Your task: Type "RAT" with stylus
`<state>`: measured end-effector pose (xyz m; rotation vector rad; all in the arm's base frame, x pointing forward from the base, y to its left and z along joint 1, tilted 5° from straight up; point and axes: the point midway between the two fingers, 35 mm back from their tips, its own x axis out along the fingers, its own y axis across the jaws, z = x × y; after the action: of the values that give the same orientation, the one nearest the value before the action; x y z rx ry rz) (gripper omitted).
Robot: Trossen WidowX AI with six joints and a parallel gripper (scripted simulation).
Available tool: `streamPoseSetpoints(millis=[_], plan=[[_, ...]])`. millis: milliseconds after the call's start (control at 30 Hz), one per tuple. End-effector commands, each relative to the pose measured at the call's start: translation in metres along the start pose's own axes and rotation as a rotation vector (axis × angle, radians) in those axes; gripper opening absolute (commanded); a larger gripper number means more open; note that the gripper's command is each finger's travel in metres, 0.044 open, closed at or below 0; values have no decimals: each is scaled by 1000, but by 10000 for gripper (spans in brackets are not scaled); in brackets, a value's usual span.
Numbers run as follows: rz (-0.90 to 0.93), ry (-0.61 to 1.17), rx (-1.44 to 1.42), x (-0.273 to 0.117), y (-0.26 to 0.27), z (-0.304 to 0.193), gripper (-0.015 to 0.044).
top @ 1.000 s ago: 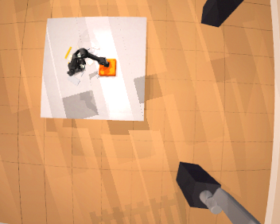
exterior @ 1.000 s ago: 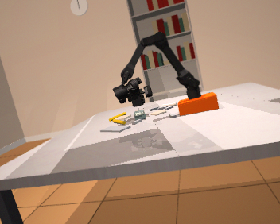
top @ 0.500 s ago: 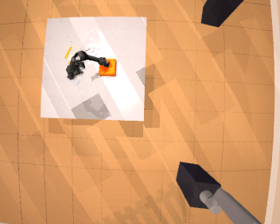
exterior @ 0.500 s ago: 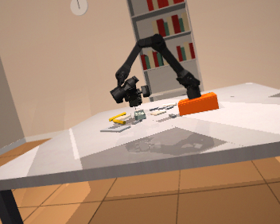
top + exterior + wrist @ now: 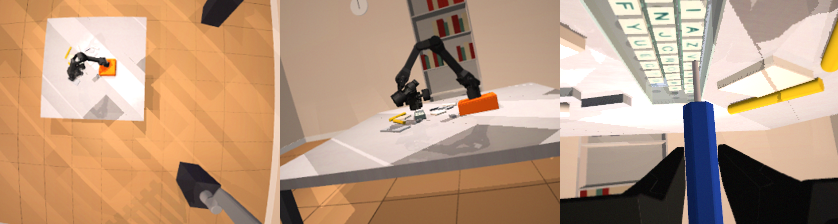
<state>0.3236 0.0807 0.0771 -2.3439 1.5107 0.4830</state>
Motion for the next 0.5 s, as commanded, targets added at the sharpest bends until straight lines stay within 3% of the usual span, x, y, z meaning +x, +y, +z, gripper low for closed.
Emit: streamPoseSetpoints(millis=[0,67,167,467], plan=[[4,-3,0,1,0,3,0],[4,-3,0,1,0,3,0],[4,-3,0,2,0,6,79],[4,-3,0,3,0,9,81]])
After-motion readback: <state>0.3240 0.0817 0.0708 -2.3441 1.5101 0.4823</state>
